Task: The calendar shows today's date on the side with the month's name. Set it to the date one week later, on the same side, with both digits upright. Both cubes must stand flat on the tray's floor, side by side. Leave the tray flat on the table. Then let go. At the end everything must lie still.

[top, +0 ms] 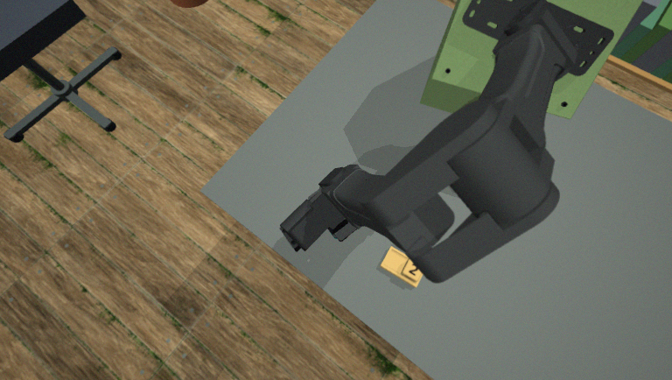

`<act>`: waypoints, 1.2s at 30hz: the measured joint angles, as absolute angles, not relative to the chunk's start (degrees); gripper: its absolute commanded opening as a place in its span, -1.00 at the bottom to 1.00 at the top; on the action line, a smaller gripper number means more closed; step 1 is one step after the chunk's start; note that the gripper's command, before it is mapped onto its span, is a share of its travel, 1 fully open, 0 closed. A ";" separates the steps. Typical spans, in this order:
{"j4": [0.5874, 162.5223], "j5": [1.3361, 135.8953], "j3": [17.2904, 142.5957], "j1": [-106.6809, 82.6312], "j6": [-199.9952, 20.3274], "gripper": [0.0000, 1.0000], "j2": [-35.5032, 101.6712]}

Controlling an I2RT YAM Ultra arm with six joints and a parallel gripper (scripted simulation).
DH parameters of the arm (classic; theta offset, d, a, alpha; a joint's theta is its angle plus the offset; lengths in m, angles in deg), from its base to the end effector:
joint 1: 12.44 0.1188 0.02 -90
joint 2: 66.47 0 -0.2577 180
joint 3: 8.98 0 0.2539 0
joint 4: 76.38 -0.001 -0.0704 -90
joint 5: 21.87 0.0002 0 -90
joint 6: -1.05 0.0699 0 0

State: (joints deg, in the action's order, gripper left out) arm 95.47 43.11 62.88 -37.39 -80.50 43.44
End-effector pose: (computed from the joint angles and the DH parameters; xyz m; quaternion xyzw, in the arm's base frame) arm 0.3757 -0.1411 0.1079 0.1829 0.8908 0.1466 0.3892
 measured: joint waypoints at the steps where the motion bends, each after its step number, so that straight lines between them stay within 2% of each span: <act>1: 95.47 43.11 62.88 -37.39 -80.50 -0.37 43.44; 3: 95.47 43.11 62.88 -37.39 -80.50 -0.30 43.44; 7: 95.47 43.11 62.88 -37.39 -80.50 -0.30 43.44; 8: 95.47 43.11 62.88 -37.39 -80.50 -0.22 43.44; 13: 95.47 43.11 62.88 -37.39 -80.50 -0.14 43.44; 14: 95.47 43.11 62.88 -37.39 -80.50 -0.07 43.44; 36: 93.99 42.52 61.17 -37.87 -81.13 -0.07 40.79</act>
State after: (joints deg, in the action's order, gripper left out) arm 93.99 42.52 61.17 -37.87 -81.13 40.79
